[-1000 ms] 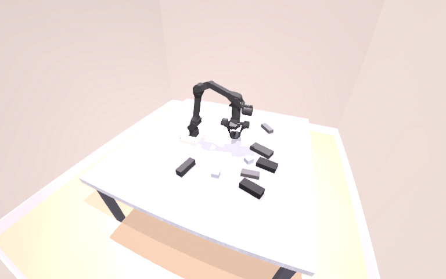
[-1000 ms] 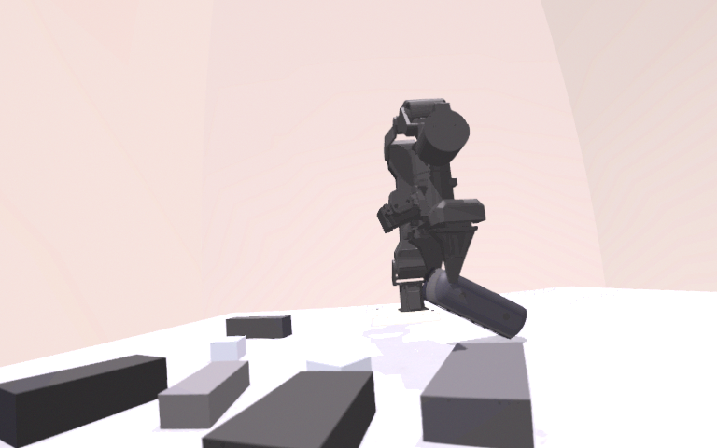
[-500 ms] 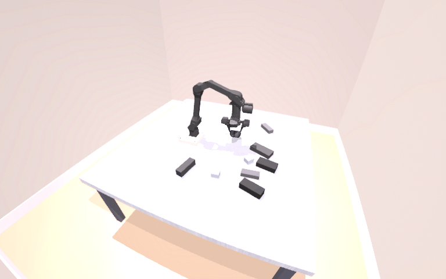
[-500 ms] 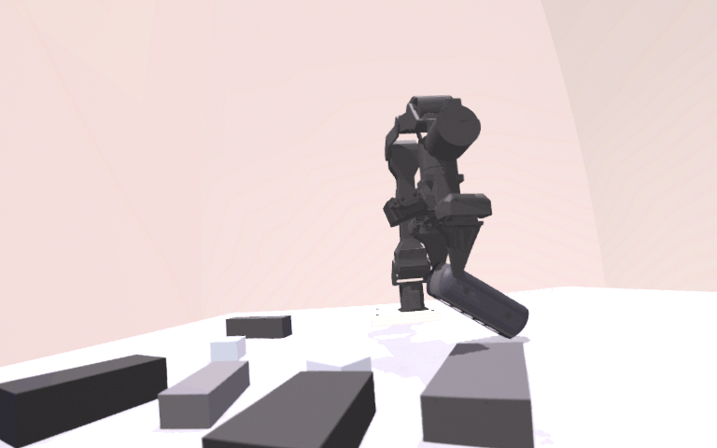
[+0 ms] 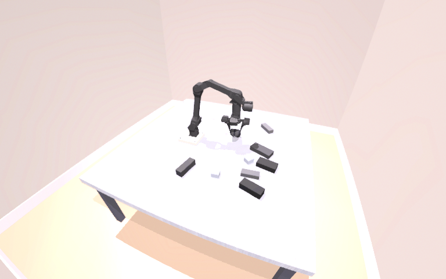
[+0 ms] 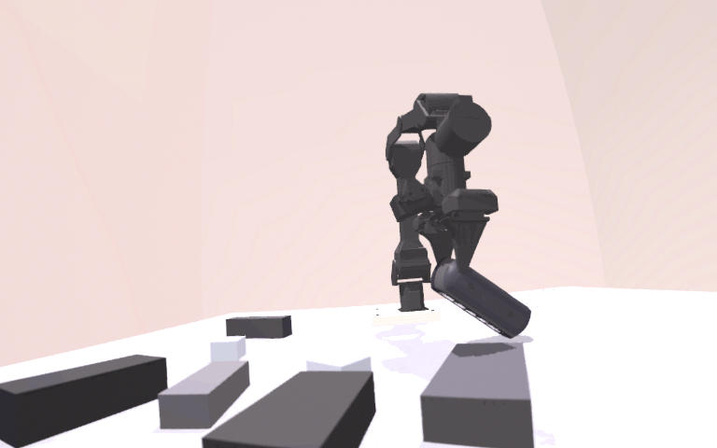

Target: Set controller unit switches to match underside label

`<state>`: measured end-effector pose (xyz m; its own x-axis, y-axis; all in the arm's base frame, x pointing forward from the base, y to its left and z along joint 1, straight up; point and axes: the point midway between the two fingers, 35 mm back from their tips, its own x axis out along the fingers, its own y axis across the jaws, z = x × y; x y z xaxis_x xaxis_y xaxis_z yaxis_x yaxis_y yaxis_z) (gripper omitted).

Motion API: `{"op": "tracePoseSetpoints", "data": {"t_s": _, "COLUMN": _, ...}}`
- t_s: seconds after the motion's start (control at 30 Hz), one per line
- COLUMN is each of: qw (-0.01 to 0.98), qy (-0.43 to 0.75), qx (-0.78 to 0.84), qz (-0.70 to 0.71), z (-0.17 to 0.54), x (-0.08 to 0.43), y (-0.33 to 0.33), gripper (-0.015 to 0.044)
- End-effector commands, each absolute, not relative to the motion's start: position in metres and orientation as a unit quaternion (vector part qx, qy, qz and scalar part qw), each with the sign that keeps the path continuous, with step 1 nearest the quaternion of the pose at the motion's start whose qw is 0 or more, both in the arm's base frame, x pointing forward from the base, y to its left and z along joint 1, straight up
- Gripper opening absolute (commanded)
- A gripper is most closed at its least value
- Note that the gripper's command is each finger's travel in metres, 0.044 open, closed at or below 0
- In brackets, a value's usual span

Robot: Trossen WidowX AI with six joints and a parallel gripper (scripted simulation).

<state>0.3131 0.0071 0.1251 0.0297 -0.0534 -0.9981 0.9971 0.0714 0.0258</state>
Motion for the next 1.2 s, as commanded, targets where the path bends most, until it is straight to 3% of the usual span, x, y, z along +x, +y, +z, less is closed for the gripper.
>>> {"op": "tracePoseSetpoints", "data": {"t_s": 0.0, "qw": 0.539, "qy": 0.495, "qx": 0.476, "qz": -0.488, "z": 0.128, "x": 0.314, "y": 0.010, "gripper": 0.0336}}
{"op": "tracePoseSetpoints", "data": {"t_s": 1.17, "qw": 0.553, "qy": 0.479, "qx": 0.461, "qz": -0.502, "z": 0.140, "x": 0.312, "y": 0.035, "gripper": 0.0336}}
